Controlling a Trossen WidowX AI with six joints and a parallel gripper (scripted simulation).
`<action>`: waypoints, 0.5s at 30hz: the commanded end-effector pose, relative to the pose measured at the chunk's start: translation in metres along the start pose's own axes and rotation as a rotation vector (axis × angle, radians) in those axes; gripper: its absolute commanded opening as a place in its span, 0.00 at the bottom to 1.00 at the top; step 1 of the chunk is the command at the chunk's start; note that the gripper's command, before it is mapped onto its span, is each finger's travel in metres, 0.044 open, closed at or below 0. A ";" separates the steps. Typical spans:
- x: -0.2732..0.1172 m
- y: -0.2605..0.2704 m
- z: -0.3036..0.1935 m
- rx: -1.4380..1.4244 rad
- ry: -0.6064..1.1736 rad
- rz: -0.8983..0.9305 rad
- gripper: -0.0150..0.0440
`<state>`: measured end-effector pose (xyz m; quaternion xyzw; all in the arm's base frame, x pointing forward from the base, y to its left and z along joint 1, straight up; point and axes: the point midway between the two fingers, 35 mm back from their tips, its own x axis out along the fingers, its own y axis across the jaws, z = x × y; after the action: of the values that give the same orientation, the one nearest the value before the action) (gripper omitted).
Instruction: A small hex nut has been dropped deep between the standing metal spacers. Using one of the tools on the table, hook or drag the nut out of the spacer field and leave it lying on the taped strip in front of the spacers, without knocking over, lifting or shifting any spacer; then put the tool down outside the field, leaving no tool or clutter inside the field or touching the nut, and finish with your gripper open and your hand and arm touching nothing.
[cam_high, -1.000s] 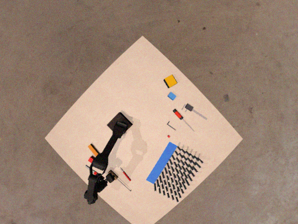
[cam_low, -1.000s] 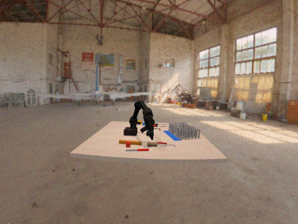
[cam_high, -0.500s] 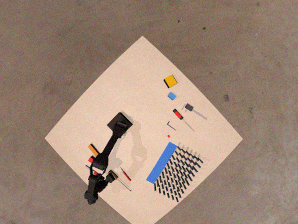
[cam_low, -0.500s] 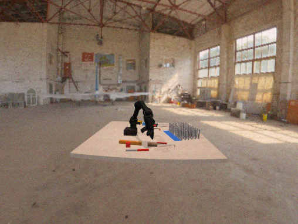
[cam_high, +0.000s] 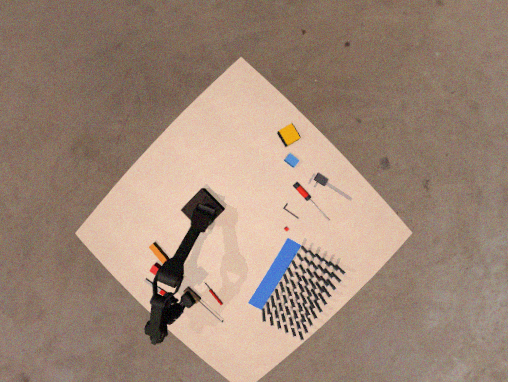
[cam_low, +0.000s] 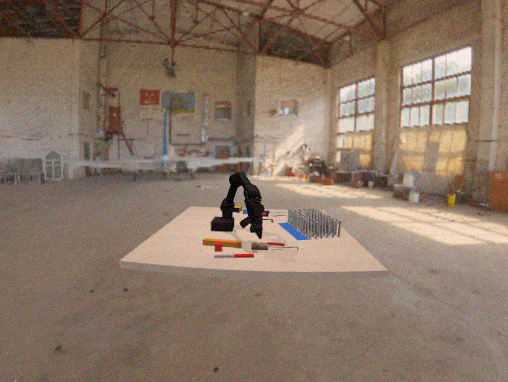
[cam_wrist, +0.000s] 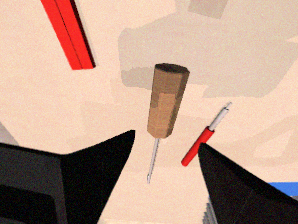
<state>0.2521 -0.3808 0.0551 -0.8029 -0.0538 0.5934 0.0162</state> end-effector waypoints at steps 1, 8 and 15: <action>0.012 0.000 0.004 0.008 -0.007 -0.013 0.73; 0.023 0.001 0.007 0.009 -0.008 -0.013 0.73; 0.034 0.003 0.010 0.010 -0.009 -0.014 0.73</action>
<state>0.2539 -0.3822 0.0318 -0.8029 -0.0535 0.5934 0.0166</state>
